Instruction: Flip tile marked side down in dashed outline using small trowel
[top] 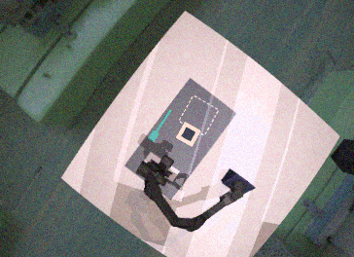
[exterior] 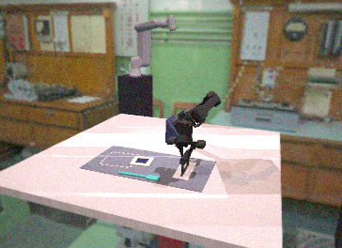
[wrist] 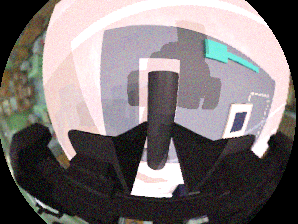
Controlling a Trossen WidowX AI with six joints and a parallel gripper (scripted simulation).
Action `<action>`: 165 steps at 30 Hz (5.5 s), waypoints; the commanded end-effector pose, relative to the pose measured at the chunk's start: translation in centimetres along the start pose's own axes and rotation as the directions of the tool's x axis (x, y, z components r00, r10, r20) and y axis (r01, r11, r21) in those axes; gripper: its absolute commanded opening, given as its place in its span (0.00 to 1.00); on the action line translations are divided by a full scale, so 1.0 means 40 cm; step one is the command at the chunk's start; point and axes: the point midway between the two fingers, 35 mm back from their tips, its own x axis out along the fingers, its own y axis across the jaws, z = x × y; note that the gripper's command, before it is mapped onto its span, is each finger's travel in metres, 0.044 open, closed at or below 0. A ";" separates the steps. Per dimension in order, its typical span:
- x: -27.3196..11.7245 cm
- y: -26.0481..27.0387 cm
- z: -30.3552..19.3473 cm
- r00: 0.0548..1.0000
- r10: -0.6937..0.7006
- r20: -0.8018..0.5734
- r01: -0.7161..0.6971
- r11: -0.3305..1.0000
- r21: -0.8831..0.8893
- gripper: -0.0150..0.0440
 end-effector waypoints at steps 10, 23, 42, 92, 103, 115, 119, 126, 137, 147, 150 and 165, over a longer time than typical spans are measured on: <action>0.005 0.006 -0.002 1.000 0.004 -0.005 -0.005 0.931 -0.364 0.47; 0.005 0.006 -0.002 1.000 0.004 -0.005 -0.006 0.723 -0.691 0.47; 0.005 0.006 -0.002 1.000 0.004 -0.005 -0.006 0.420 -0.907 0.47; -0.074 -0.005 -0.033 0.974 -0.198 0.106 0.178 0.389 -0.904 0.76; -0.031 -0.004 -0.068 0.871 -0.352 0.342 0.456 0.321 -0.830 0.76; -0.025 0.012 -0.115 0.693 -0.358 0.626 0.720 0.296 -0.627 0.76; -0.029 0.015 -0.127 0.649 -0.342 0.680 0.761 0.306 -0.573 0.76; -0.023 0.013 -0.120 0.649 -0.342 0.679 0.761 0.306 -0.573 0.76; 0.005 0.000 -0.089 0.650 -0.344 0.678 0.760 0.305 -0.574 0.76; 0.031 -0.014 -0.063 0.650 -0.345 0.677 0.760 0.305 -0.574 0.76; 0.039 -0.019 -0.055 0.650 -0.346 0.676 0.760 0.305 -0.575 0.76; 0.074 -0.039 -0.024 0.651 -0.348 0.675 0.759 0.304 -0.576 0.72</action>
